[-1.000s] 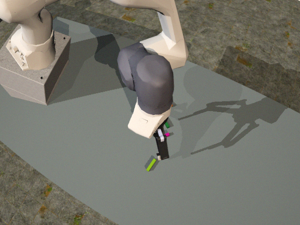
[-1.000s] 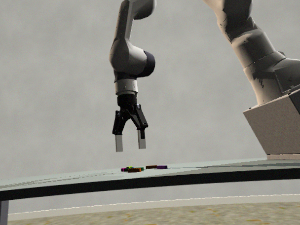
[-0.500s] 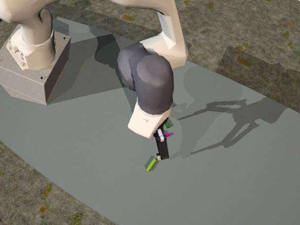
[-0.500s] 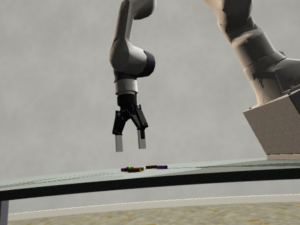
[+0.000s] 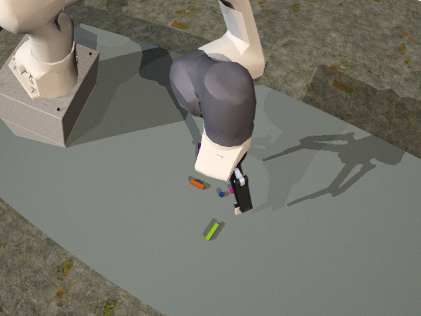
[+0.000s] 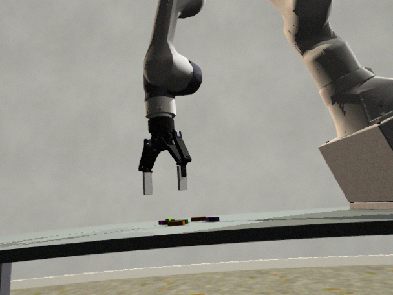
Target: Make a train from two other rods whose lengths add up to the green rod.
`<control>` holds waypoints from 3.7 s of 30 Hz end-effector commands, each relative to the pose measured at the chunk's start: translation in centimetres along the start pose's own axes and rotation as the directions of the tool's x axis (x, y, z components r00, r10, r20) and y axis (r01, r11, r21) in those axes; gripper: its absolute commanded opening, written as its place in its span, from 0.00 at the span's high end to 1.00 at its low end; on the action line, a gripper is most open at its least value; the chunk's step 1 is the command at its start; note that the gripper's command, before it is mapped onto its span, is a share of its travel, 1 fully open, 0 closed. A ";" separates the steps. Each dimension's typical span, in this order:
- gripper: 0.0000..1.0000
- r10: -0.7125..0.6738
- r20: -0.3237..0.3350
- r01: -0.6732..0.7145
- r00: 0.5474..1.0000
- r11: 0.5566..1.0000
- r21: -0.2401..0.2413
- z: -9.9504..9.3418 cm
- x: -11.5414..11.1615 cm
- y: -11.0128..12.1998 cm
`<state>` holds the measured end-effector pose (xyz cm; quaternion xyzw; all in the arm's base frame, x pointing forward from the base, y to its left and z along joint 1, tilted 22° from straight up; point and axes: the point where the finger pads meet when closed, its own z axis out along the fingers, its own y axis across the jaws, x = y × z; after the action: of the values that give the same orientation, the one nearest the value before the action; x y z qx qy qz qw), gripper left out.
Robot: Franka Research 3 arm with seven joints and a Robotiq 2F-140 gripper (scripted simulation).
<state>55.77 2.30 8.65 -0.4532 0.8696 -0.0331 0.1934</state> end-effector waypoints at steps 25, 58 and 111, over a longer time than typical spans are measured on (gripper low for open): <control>0.85 -0.066 -0.010 0.066 0.998 0.998 -0.006 -1.0 -2.4 1.2; 0.85 -0.066 -0.010 0.066 0.998 0.998 -0.006 0.3 -2.4 1.2; 0.85 -0.066 -0.010 0.066 0.998 0.998 -0.006 4.3 -2.4 1.3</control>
<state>57.47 5.37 5.15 -0.4792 0.8570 -0.0383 0.1855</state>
